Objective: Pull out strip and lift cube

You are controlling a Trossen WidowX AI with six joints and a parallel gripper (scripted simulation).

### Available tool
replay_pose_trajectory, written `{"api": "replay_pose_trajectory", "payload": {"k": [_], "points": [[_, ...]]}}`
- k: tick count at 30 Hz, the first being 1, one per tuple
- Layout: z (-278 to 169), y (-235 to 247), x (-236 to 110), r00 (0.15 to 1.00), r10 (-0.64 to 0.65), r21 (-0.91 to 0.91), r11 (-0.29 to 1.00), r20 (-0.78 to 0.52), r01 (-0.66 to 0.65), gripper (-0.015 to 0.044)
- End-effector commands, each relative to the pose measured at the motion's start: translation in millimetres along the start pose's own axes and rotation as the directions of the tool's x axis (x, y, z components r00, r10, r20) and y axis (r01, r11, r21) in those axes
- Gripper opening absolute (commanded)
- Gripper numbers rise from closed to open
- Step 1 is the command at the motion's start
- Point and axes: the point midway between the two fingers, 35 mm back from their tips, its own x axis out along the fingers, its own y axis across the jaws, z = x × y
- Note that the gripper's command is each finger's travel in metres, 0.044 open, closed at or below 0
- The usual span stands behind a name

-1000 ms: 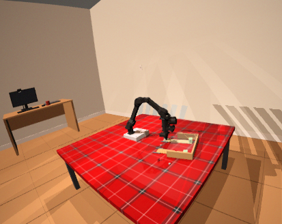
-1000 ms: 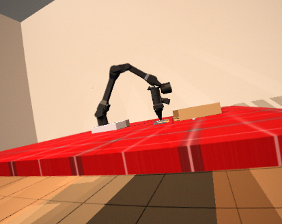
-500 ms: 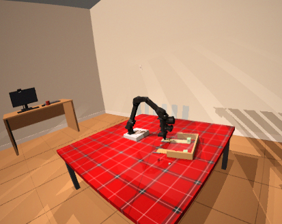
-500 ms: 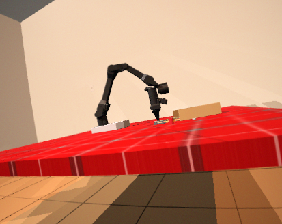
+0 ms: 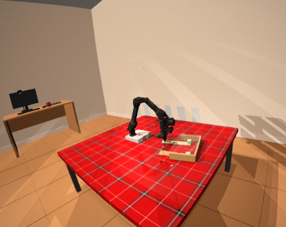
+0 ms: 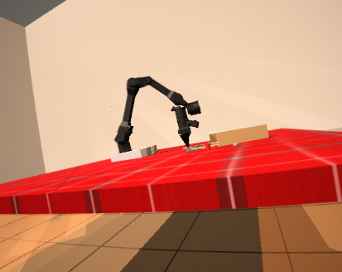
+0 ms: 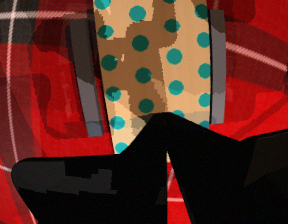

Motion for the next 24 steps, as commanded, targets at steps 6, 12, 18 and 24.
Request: {"api": "replay_pose_trajectory", "payload": {"k": [6,12,18,24], "points": [[-22,1,6,1.0,0.003,-0.003,1.0,-0.03,-0.003,0.0],[-31,1,6,1.0,0.003,-0.003,1.0,-0.031,-0.003,0.0],[-39,1,6,1.0,0.003,-0.003,1.0,-0.031,-0.003,0.0],[-48,1,6,0.999,0.003,-0.003,1.0,-0.032,-0.003,0.0]]}}
